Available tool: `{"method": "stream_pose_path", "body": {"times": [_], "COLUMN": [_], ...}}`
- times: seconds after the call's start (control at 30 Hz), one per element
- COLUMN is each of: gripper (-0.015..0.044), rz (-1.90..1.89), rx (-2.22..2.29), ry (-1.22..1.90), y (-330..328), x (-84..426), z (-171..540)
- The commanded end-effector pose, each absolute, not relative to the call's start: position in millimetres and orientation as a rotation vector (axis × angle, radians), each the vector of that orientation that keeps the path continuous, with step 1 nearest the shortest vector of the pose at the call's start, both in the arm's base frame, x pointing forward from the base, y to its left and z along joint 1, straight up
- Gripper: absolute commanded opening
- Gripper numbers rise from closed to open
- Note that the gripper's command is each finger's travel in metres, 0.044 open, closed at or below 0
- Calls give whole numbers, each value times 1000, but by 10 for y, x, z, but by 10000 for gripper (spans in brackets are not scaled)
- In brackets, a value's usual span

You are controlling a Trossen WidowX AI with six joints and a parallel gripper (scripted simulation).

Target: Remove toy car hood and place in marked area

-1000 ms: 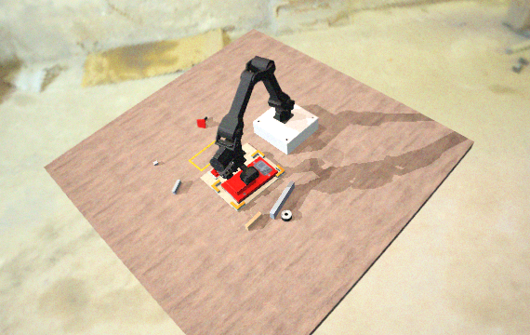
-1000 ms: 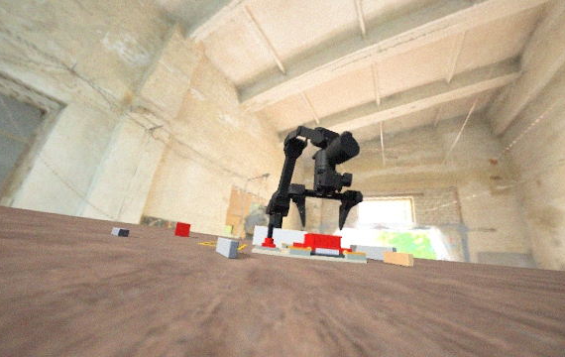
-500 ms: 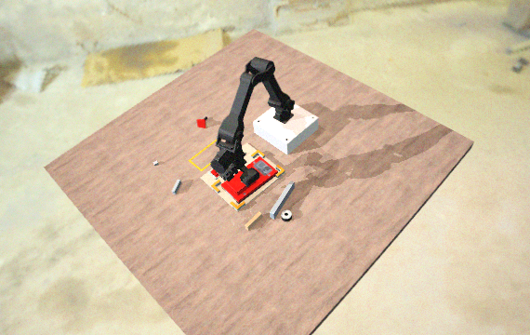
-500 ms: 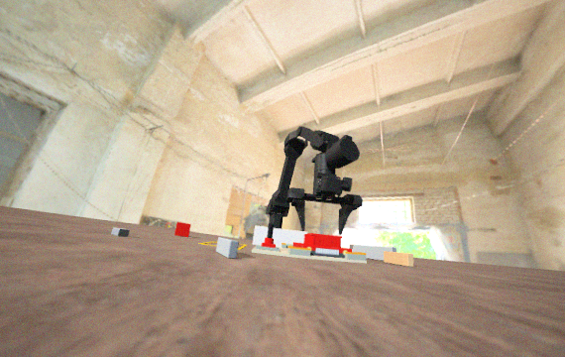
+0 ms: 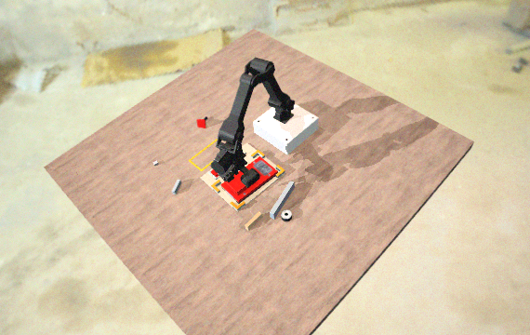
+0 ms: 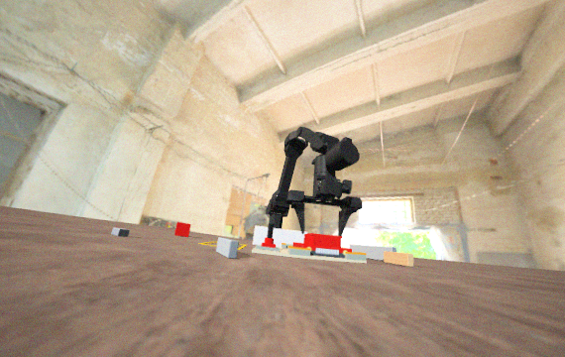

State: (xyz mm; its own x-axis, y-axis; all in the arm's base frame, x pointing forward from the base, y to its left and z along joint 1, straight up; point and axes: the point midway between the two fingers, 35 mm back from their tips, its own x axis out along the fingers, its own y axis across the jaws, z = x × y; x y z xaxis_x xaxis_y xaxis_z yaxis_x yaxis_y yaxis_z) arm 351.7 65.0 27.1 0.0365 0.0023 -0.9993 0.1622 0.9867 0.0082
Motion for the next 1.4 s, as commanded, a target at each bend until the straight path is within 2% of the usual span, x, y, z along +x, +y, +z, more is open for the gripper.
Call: {"method": "stream_pose_path", "body": {"times": [0.0,0.97,1.1,1.37], "gripper": [440,440,335,282], "rz": [-118,-118,-123,-123], "rx": [128,128,132,132], "ry": [1536,1536,1530,1530], "y": [652,652,650,650], "x": [3510,3512,3522,3522], "z": [231,93,128,128]}}
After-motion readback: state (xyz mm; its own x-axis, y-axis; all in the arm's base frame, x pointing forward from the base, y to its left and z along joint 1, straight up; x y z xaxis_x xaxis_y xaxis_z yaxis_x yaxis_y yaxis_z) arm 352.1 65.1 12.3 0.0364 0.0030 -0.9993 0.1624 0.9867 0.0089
